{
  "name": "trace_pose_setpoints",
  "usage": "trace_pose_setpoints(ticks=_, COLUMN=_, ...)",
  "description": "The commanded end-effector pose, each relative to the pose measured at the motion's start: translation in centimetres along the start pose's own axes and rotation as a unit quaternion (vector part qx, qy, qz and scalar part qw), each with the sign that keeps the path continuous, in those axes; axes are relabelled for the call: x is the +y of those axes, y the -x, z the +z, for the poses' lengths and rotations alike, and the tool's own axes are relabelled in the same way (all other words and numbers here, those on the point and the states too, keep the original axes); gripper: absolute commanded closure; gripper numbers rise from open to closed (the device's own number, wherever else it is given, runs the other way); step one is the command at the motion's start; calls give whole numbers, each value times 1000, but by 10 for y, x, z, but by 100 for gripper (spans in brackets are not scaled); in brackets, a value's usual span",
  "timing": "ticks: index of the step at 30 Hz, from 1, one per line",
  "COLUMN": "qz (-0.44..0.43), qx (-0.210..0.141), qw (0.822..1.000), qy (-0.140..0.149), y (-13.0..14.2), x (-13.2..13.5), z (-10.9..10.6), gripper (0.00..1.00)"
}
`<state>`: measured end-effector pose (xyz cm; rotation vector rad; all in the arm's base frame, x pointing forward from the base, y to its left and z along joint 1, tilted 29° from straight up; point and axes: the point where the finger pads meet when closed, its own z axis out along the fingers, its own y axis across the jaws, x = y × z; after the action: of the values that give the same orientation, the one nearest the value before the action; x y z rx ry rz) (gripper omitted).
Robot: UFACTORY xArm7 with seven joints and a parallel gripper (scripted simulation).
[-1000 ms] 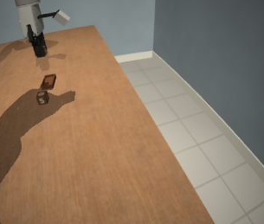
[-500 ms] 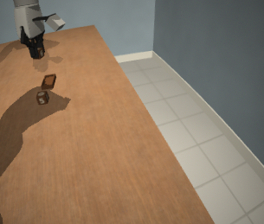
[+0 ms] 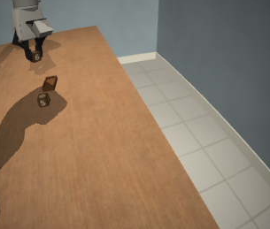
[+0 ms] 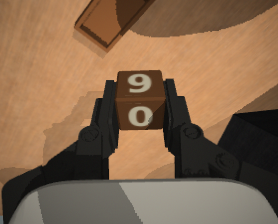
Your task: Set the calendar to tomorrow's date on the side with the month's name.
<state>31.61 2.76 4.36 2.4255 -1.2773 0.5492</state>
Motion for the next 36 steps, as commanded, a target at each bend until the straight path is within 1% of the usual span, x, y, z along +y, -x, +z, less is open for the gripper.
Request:
trace_pose_setpoints(ticks=1, qz=86, qx=4, qw=996, qy=9, y=4, x=2, z=1, gripper=71)
trace_pose_setpoints(ticks=2, qz=87, qx=4, qw=996, qy=10, y=4, x=2, z=1, gripper=71)
trace_pose_setpoints(ticks=3, qz=119, qx=5, qw=993, qy=12, y=5, x=2, z=1, gripper=71)
trace_pose_setpoints(ticks=5, qz=146, qx=5, qw=989, qy=15, y=7, x=2, z=2, gripper=71)
trace_pose_setpoints(ticks=7, qz=146, qx=5, qw=989, qy=15, y=7, x=2, z=2, gripper=71)
trace_pose_setpoints(ticks=8, qz=197, qx=6, qw=980, qy=18, y=9, x=2, z=2, gripper=71)
trace_pose_setpoints(ticks=11, qz=234, qx=7, qw=972, qy=20, y=11, x=2, z=2, gripper=71)
trace_pose_setpoints(ticks=17, qz=327, qx=9, qw=945, qy=24, y=15, x=0, z=3, gripper=71)
trace_pose_setpoints(ticks=20, qz=378, qx=11, qw=925, qy=25, y=17, x=-1, z=3, gripper=71)
trace_pose_setpoints(ticks=21, qz=386, qx=11, qw=922, qy=25, y=18, x=-2, z=4, gripper=71)
trace_pose_setpoints(ticks=22, qz=408, qx=11, qw=912, qy=25, y=19, x=-3, z=4, gripper=71)
trace_pose_setpoints(ticks=24, qz=408, qx=11, qw=912, qy=25, y=19, x=-3, z=4, gripper=71)
trace_pose_setpoints(ticks=25, qz=444, qx=12, qw=895, qy=25, y=21, x=-4, z=4, gripper=71)
trace_pose_setpoints(ticks=29, qz=500, qx=12, qw=866, qy=23, y=23, x=-8, z=4, gripper=71)
trace_pose_setpoints(ticks=32, qz=544, qx=11, qw=839, qy=22, y=26, x=-11, z=4, gripper=71)
trace_pose_setpoints(ticks=33, qz=553, qx=11, qw=833, qy=21, y=26, x=-12, z=4, gripper=71)
trace_pose_setpoints(ticks=34, qz=572, qx=11, qw=820, qy=20, y=27, x=-14, z=4, gripper=71)
trace_pose_setpoints(ticks=36, qz=598, qx=10, qw=801, qy=19, y=28, x=-16, z=4, gripper=71)
